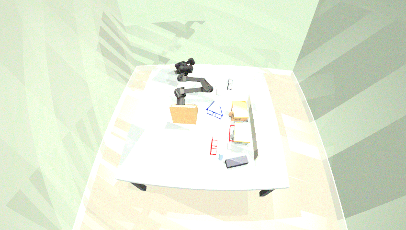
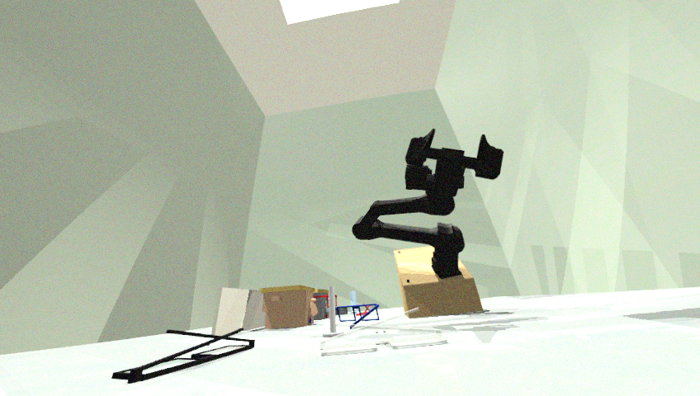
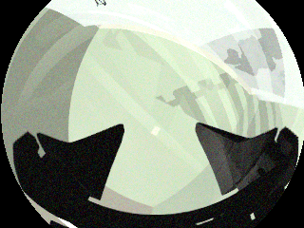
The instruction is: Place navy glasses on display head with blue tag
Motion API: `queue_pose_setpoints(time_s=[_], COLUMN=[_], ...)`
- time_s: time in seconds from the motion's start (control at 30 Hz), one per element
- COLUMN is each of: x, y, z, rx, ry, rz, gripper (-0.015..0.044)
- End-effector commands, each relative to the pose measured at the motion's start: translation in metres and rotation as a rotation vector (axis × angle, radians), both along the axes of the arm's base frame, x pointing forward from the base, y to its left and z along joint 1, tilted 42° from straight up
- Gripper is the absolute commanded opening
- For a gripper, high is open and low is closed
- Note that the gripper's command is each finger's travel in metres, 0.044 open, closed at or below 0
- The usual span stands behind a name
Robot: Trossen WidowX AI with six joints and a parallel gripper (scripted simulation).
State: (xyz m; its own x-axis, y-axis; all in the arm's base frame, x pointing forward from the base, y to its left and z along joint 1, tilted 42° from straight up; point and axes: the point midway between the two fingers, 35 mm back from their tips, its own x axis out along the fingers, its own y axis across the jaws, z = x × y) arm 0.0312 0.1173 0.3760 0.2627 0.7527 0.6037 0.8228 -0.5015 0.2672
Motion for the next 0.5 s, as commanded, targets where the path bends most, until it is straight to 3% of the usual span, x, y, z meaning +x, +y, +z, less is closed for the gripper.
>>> queue_pose_setpoints(time_s=[0.0, 0.23, 0.47], x=[0.0000, 0.0000, 0.0013], y=[0.0000, 0.0000, 0.0003], z=[0.0000, 0.0000, 0.0092], rx=[0.000, 0.000, -0.021], ry=[0.000, 0.000, -0.107], rz=[0.000, 0.000, -0.142], gripper=[0.0426, 0.0440, 0.0256])
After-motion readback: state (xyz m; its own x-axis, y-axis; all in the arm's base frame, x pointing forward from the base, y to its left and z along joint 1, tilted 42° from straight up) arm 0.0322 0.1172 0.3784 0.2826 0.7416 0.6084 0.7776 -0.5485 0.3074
